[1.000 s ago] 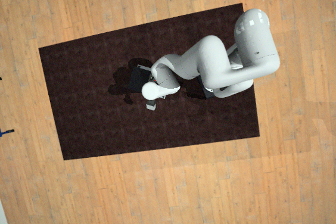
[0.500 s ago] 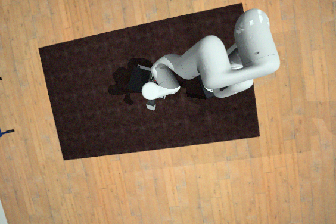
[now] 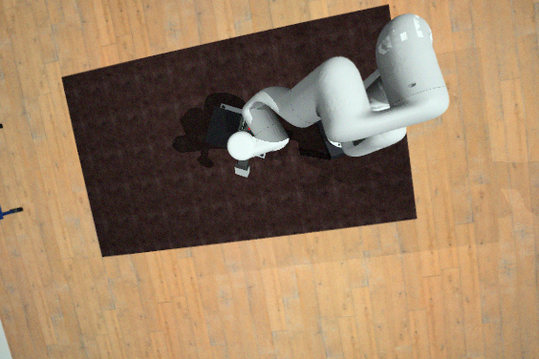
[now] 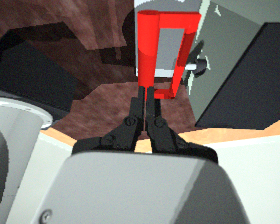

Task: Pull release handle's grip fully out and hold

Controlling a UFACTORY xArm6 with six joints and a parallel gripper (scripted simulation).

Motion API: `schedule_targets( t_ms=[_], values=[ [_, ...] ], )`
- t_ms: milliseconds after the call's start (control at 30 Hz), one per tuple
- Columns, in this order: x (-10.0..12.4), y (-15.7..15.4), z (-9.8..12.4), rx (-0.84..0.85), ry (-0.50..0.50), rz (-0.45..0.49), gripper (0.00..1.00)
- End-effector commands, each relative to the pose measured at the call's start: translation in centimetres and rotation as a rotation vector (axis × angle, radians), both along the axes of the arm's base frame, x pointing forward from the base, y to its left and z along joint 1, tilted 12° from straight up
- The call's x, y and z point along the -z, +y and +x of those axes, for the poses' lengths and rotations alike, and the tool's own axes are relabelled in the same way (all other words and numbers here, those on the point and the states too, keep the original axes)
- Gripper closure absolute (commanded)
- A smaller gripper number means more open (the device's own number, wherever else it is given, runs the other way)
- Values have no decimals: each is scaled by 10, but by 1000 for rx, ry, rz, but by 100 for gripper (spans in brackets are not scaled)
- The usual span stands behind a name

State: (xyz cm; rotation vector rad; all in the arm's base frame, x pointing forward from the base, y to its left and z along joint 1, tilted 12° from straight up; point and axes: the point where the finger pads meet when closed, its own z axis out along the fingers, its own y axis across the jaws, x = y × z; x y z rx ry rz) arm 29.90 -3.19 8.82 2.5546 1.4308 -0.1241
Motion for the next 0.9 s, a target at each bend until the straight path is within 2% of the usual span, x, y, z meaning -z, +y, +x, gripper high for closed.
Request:
schedule_targets(
  t_ms=[0,300,333,867],
  values=[
    [-1,0,1,0,-3,0,100],
    [-1,0,1,0,-3,0,100],
    [-1,0,1,0,-3,0,44],
    [-1,0,1,0,-3,0,44]
  ],
)
